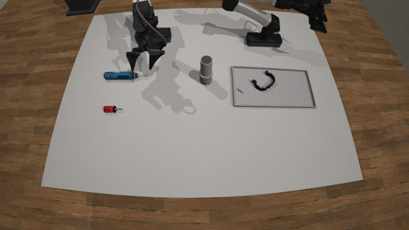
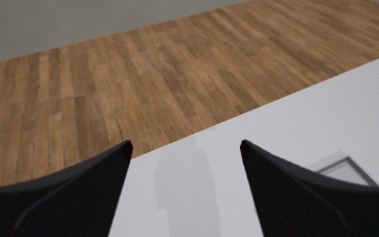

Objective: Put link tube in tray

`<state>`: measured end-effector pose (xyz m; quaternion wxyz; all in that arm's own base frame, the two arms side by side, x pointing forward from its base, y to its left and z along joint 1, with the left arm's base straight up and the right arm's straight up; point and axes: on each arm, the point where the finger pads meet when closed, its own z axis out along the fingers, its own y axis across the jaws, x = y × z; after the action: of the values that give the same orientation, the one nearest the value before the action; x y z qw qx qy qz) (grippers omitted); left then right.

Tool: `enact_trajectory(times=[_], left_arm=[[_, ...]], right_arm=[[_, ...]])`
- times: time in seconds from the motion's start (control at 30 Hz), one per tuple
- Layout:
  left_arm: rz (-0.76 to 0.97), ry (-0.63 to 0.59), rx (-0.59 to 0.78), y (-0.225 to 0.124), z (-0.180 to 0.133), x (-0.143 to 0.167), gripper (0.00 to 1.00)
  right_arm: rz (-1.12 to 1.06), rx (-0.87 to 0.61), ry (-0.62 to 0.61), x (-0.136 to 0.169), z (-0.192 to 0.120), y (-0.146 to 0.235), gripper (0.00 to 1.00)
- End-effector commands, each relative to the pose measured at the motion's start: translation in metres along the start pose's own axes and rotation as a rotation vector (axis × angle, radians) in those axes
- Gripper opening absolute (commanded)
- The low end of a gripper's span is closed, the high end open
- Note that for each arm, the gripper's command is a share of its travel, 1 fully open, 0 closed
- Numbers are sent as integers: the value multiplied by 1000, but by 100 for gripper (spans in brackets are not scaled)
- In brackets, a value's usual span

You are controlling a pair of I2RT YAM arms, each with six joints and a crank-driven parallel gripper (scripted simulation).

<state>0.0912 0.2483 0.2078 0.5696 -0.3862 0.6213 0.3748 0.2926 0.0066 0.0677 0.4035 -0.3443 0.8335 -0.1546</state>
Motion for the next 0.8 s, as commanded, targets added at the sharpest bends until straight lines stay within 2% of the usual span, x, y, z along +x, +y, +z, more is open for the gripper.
enact_trajectory(times=[0.0, 0.17, 0.3, 0.43, 0.5, 0.6, 0.77], left_arm=[[0, -6, 1, 0, 0, -3, 100], [-4, 9, 30, -9, 2, -7, 100], [-6, 35, 102, -29, 5, -7, 100], [1, 78, 235, -67, 9, -8, 100], [1, 78, 235, -67, 9, -8, 100], [13, 111, 340, -97, 8, -8, 100], [60, 187, 595, -174, -9, -7, 100]], right_arm=[[12, 3, -7, -3, -1, -1, 100], [61, -26, -54, -23, -10, 4, 100], [87, -50, -117, -47, -21, 10, 100], [117, -82, -191, -74, -37, 16, 100], [117, -82, -191, -74, -37, 16, 100], [136, -102, -233, -89, -48, 20, 100], [177, -160, -325, -119, -75, 31, 100]])
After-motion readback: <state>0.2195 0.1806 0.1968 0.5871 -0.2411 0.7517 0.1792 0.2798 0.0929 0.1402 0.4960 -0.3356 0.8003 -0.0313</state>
